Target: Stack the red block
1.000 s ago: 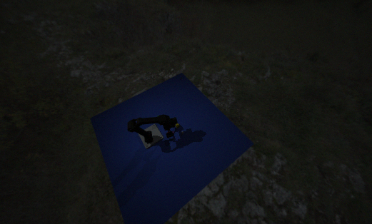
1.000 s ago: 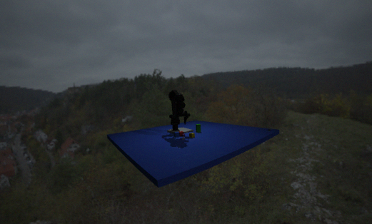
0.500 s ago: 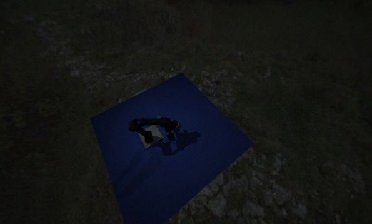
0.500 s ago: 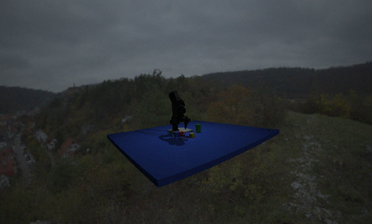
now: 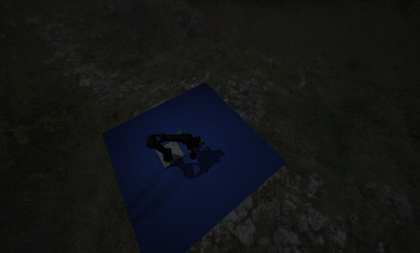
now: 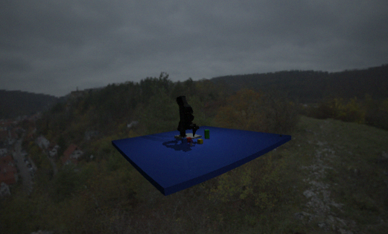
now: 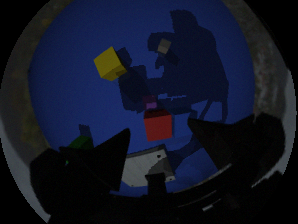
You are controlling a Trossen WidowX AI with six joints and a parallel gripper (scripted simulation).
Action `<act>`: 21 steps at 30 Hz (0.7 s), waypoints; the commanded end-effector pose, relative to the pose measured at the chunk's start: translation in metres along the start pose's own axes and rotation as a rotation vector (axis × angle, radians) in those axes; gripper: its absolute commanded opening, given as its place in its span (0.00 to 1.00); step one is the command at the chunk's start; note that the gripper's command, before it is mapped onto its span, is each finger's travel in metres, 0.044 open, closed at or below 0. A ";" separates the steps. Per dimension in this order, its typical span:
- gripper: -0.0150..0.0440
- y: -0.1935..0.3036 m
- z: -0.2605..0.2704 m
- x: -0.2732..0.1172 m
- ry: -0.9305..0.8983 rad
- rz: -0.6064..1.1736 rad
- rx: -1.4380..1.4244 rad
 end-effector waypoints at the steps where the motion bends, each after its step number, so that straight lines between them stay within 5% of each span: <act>1: 1.00 0.001 0.001 0.010 -0.006 0.010 0.003; 21: 1.00 0.003 0.001 0.031 -0.006 0.010 0.003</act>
Point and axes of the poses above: the point midway between the two fingers, 35 mm back from their tips, its own x axis out along the fingers, its own z axis across the jaws, y = z × x, the point moved 9 cm from there along -x, back along the fingers, and after that the axes turned 4 degrees about -x, right-handed, at the moved point
